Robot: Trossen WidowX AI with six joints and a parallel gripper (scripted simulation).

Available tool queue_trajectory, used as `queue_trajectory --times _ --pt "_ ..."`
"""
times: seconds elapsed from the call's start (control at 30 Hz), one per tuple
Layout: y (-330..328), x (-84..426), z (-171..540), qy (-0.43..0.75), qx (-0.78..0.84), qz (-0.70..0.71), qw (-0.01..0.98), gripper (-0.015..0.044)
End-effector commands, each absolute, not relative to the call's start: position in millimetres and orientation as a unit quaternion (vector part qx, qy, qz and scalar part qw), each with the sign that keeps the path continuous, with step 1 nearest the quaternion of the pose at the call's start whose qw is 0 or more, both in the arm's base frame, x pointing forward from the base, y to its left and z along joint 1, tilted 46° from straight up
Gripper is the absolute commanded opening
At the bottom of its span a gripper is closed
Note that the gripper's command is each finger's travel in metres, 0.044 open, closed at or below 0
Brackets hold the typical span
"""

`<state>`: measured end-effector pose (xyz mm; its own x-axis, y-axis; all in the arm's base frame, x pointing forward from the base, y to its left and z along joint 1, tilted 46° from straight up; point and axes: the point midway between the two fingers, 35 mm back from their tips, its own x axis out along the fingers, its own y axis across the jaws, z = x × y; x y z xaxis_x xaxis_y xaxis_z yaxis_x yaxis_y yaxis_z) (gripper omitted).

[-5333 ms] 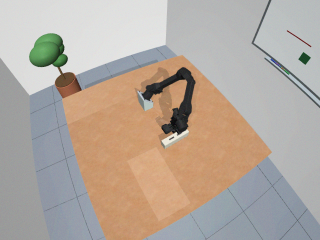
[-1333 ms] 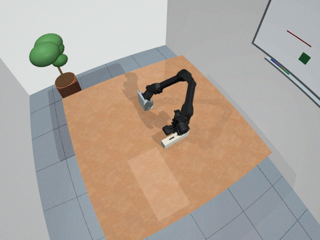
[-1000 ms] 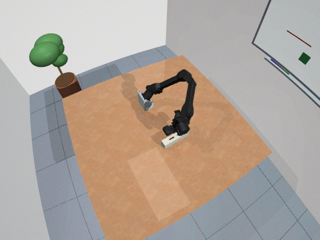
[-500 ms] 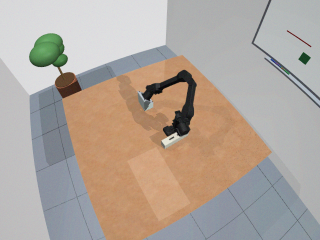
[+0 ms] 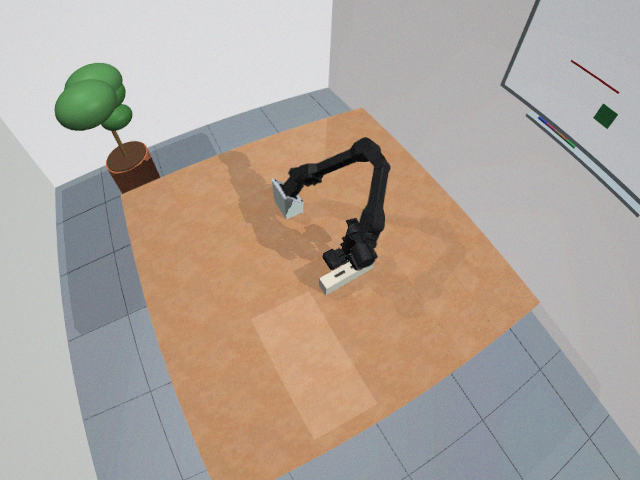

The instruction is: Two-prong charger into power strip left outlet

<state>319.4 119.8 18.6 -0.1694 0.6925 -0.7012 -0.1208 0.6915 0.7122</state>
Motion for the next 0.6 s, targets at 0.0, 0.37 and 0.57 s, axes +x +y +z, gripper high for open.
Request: queue_trajectory --times 0.0,0.37,0.57 --pt "122.4 327.6 19.8 0.676 0.203 0.339 0.622 0.0" --pt "121.8 326.3 20.1 0.676 0.203 0.339 0.622 0.0" --pt "121.4 325.7 20.4 0.676 0.203 0.339 0.622 0.0"
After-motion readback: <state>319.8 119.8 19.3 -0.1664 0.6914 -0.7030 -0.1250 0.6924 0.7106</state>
